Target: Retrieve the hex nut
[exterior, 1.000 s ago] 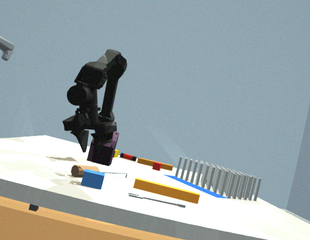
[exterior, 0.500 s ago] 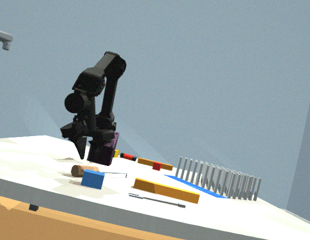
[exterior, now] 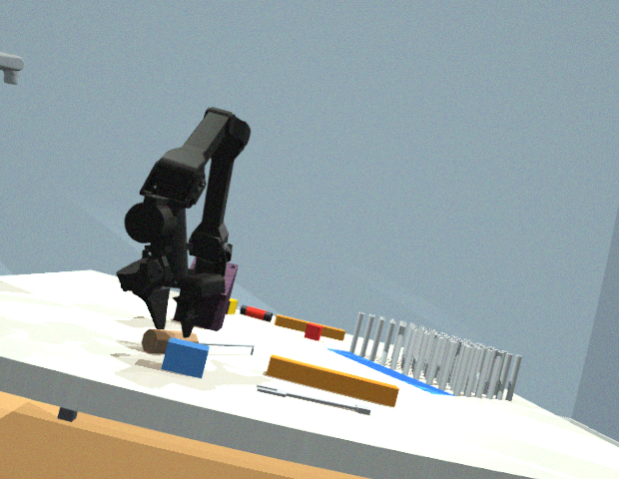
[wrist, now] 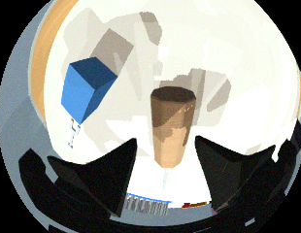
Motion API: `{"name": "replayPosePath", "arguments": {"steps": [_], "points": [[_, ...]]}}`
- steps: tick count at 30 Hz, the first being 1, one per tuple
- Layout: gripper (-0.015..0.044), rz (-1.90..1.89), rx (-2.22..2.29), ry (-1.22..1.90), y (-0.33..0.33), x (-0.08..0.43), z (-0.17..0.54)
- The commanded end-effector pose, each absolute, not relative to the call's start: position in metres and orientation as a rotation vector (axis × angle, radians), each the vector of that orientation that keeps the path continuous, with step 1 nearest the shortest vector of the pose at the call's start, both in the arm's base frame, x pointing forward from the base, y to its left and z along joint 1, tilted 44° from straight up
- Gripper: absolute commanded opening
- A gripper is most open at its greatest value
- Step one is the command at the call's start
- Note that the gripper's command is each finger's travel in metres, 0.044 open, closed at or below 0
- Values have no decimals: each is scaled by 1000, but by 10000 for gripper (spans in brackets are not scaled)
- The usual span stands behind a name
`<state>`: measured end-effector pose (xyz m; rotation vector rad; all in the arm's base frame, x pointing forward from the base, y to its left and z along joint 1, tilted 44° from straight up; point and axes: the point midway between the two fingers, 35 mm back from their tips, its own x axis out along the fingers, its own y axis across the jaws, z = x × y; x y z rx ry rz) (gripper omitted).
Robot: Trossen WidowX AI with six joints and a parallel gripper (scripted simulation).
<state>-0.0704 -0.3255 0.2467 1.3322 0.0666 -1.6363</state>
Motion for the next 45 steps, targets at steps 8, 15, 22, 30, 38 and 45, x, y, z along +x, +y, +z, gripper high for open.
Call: {"name": "replayPosePath", "arguments": {"steps": [8,15,22,30,38,45], "points": [[280,-1639,1347,73,-336,-74,229],[201,-1639,1347,73,-336,-74,229],[154,-1639,1347,73,-336,-74,229],[0,-1638,1345,73,-317,-69,262],[0,-1638,1343,74,-280,-58,305],[0,-1637,1342,75,-241,-45,337]]}}
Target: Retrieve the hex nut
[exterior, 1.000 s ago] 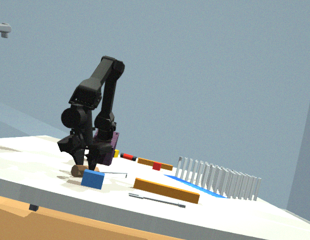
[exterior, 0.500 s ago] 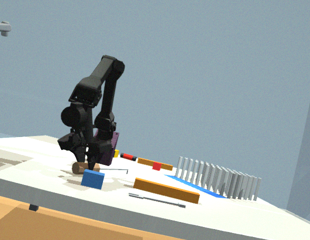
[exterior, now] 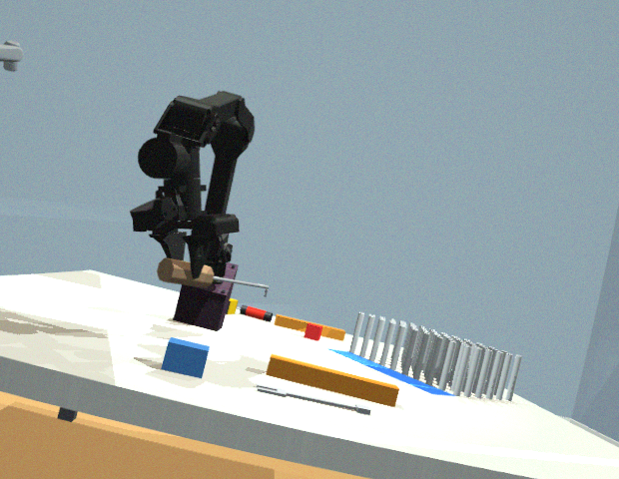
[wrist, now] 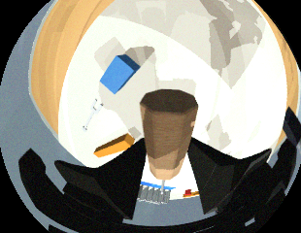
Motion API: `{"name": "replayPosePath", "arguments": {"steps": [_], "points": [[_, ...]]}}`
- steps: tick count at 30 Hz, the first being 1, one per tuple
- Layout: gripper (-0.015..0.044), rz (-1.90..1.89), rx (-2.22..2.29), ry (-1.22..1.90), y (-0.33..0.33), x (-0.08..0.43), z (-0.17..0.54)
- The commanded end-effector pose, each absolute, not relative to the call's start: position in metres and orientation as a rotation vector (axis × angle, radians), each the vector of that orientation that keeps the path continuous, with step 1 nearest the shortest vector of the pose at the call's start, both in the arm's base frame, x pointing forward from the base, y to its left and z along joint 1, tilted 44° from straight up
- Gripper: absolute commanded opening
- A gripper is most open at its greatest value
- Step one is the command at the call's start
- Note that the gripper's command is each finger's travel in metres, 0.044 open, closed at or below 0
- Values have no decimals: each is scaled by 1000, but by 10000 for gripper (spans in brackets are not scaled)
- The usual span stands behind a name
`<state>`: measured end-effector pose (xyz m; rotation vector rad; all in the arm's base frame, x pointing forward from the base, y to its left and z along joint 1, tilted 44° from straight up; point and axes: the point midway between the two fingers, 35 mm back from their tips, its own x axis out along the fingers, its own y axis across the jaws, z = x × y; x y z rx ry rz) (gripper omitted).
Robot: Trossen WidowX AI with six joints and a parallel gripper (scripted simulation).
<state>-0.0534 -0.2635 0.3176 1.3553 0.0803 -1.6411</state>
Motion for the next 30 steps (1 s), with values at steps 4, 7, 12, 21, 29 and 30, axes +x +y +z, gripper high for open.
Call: {"name": "replayPosePath", "arguments": {"steps": [4,7,12,21,29,30], "points": [[0,-1637,1342,75,-221,-38,350],[0,-1637,1342,75,-220,-38,351],[0,-1636,1357,78,-223,-35,348],[0,-1618,1416,120,-235,-13,333],[0,-1593,1428,173,-239,6,324],[0,-1593,1433,172,-240,8,323]]}}
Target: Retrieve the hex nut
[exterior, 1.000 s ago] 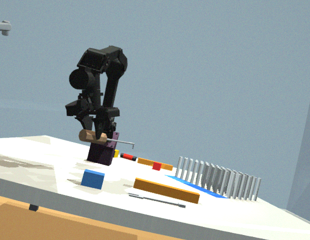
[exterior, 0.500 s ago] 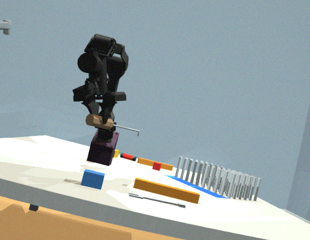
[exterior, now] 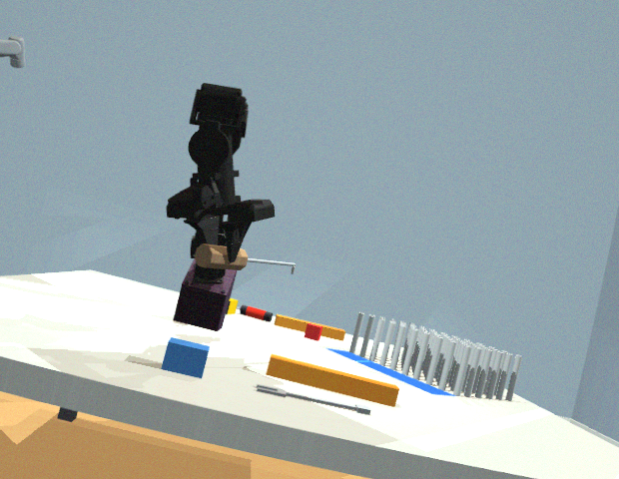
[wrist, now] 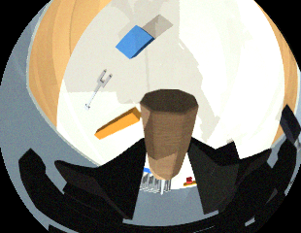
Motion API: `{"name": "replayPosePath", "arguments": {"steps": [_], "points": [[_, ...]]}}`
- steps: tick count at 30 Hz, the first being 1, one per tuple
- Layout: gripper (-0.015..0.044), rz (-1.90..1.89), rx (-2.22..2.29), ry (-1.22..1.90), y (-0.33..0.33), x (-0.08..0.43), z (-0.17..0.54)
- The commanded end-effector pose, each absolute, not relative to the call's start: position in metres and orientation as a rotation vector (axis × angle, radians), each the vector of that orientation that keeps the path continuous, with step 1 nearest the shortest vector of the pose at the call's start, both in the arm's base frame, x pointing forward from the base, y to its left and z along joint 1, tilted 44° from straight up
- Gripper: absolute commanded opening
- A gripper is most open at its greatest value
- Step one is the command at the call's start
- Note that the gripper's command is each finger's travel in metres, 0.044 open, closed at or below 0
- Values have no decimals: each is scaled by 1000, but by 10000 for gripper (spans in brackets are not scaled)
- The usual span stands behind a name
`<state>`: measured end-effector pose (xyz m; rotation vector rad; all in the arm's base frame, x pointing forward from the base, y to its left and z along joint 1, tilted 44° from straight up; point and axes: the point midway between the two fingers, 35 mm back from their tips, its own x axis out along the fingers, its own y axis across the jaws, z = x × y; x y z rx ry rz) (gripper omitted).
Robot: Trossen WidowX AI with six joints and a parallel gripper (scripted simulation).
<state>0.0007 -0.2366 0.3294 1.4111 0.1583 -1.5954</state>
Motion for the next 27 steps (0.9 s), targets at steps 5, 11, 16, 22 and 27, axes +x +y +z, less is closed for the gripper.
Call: {"name": "replayPosePath", "arguments": {"steps": [5,11,16,22,27], "points": [[0,-1596,1463,169,-245,23,317],[0,-1606,1500,169,-251,42,308],[0,-1622,1529,177,-254,58,298],[0,-1647,1557,181,-257,78,286],[0,-1671,1574,179,-257,95,276]]}}
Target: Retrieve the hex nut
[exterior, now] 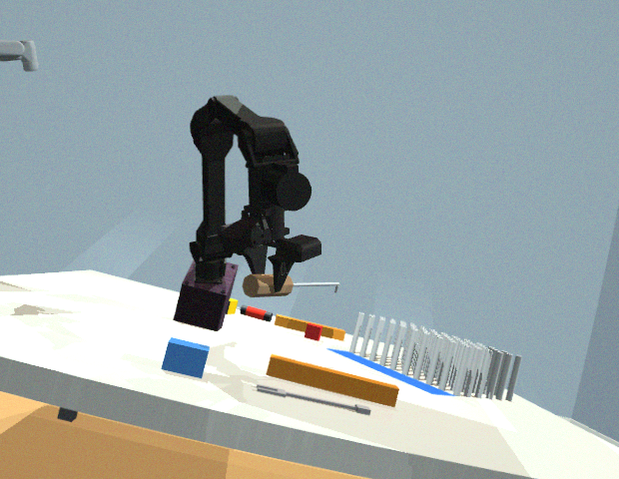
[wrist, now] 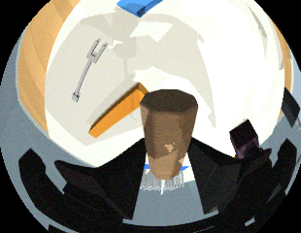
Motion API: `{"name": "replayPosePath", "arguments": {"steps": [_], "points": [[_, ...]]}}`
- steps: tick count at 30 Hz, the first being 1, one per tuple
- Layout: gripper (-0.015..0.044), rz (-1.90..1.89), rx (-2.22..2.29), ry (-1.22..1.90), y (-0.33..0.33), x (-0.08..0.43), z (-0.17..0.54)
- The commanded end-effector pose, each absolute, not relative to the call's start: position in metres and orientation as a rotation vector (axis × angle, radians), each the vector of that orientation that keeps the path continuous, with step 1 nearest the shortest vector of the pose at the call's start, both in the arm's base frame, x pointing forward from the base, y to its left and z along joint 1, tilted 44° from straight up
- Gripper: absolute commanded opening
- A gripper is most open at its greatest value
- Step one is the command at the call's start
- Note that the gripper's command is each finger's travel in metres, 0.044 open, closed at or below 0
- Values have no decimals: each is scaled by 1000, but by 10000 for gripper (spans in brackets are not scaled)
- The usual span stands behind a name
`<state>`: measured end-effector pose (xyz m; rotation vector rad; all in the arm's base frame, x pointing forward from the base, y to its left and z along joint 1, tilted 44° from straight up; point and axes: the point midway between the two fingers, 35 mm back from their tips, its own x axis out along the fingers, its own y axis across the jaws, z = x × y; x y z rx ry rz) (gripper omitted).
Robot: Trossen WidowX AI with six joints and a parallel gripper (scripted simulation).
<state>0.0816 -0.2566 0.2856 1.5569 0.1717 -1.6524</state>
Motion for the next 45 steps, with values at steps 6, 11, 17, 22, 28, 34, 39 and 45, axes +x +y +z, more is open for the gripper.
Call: {"name": "replayPosePath", "arguments": {"steps": [6,11,17,22,28,34,39,45], "points": [[0,-1703,1589,170,-256,116,263],[0,-1728,1597,156,-253,134,253],[0,-1750,1595,141,-246,156,242],[0,-1764,1589,123,-239,174,232],[0,-1783,1584,85,-229,195,221],[0,-1794,1576,39,-216,215,210],[0,-1796,1569,-4,-203,231,201],[0,-1785,1556,-52,-186,249,191]]}}
